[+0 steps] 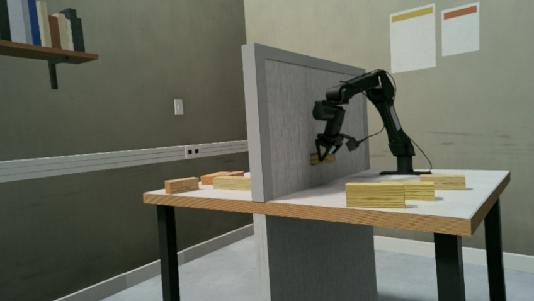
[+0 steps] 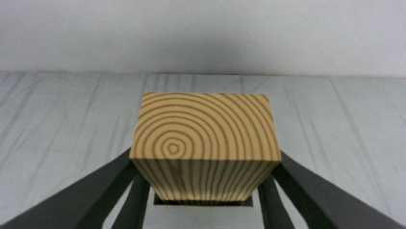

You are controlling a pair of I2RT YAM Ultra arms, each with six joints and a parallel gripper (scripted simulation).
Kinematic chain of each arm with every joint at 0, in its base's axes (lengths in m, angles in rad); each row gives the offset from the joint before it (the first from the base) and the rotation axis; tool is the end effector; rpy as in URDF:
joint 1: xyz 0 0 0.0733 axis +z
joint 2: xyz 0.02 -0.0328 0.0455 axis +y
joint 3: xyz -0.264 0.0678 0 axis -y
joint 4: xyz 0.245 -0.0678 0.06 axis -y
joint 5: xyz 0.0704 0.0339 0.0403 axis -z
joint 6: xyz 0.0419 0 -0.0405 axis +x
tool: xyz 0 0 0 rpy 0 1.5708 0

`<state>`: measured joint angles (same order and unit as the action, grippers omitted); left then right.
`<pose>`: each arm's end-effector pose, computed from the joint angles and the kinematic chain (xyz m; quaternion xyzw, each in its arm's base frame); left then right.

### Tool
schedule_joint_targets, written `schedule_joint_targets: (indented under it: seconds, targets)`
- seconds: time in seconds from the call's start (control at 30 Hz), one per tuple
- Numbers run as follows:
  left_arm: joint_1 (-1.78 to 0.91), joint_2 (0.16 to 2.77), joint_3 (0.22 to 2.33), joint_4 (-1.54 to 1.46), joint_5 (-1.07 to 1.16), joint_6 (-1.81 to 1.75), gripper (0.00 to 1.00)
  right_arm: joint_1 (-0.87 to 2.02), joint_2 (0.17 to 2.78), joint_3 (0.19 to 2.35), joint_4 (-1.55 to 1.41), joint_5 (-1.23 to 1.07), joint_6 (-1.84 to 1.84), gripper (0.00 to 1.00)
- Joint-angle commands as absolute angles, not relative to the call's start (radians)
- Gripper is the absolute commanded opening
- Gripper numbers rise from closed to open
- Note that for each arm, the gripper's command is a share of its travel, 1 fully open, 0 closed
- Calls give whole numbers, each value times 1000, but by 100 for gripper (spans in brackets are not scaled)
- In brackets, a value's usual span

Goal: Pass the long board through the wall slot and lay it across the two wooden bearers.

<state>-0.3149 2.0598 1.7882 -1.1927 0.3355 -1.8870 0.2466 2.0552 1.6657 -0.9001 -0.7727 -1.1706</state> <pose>0.3836 -0.1383 0.2346 0.6904 -0.7020 0.1223 0.1249 0.3999 0.1320 0.2184 -0.6369 0.6620 0.2761 0.2825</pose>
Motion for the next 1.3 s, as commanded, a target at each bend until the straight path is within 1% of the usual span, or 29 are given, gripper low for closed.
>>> schedule_joint_targets:
  seconds: [0.0,0.07,0.23,0.47,0.57,0.63,0.87,1.03,1.07,1.13,1.2,1.27]
  targets:
    - [-311,2007,1833,-1167,403,-1891,0,259,2051,1676,-897,-785,-1156,73]
    - [-311,2007,1833,-1167,403,-1891,0,265,2077,1638,-862,-780,-1146,73]
    - [-311,2007,1833,-1167,403,-1891,0,274,2075,1657,-841,-780,-1134,73]
    - [-311,2007,1833,-1167,403,-1891,0,285,2069,1623,-815,-774,-1119,73]
    - [-311,2007,1833,-1167,403,-1891,0,285,2071,1653,-838,-777,-1122,73]
    - [-311,2007,1833,-1167,403,-1891,0,291,2091,1615,-803,-766,-1113,73]
    - [-311,2007,1833,-1167,403,-1891,0,302,2083,1633,-782,-770,-1096,73]
    - [-311,2007,1833,-1167,403,-1891,0,309,2081,1604,-758,-763,-1086,73]
    - [-311,2007,1833,-1167,403,-1891,0,309,2080,1636,-781,-770,-1089,73]
    - [-311,2007,1833,-1167,403,-1891,0,309,2080,1636,-781,-770,-1089,73]
    - [-311,2007,1833,-1167,403,-1891,0,316,2107,1597,-747,-760,-1080,73]
    - [-311,2007,1833,-1167,403,-1891,0,289,2101,1650,-778,-769,-1084,73]
